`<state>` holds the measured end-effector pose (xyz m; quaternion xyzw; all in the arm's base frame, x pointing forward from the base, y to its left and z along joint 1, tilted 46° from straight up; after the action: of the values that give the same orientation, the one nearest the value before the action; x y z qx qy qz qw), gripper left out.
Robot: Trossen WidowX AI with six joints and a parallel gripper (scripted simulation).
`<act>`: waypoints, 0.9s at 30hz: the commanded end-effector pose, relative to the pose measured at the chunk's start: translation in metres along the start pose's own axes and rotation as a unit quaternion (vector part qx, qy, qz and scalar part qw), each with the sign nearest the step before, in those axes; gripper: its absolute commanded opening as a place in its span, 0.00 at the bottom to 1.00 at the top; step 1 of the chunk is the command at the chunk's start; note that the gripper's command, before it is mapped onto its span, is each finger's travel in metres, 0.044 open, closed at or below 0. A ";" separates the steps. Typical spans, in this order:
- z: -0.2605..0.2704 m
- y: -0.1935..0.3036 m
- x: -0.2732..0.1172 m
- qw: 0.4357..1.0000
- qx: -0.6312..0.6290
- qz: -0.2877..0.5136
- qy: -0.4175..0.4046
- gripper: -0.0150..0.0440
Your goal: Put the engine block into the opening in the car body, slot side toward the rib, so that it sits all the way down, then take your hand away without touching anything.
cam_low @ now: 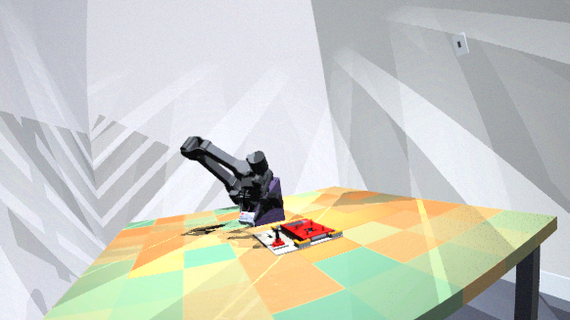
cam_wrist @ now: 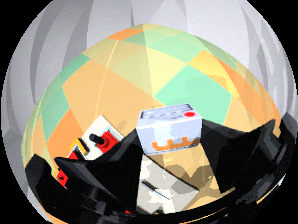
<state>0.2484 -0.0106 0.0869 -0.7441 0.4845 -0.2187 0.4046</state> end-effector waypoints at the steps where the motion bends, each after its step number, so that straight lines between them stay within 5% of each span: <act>1: -0.003 0.000 0.025 0.999 0.040 -0.012 0.000 0.25; 27: -0.003 0.021 0.050 0.997 0.072 -0.003 -0.002 0.25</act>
<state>0.2563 -0.0577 0.0721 -0.7163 0.4653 -0.2554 0.4530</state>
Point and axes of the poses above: the point midway between the two fingers, 35 mm back from their tips, its own x axis out along the fingers, its own z axis across the jaws, y = z × x, the point moved 5 cm from there along -x, back along the fingers
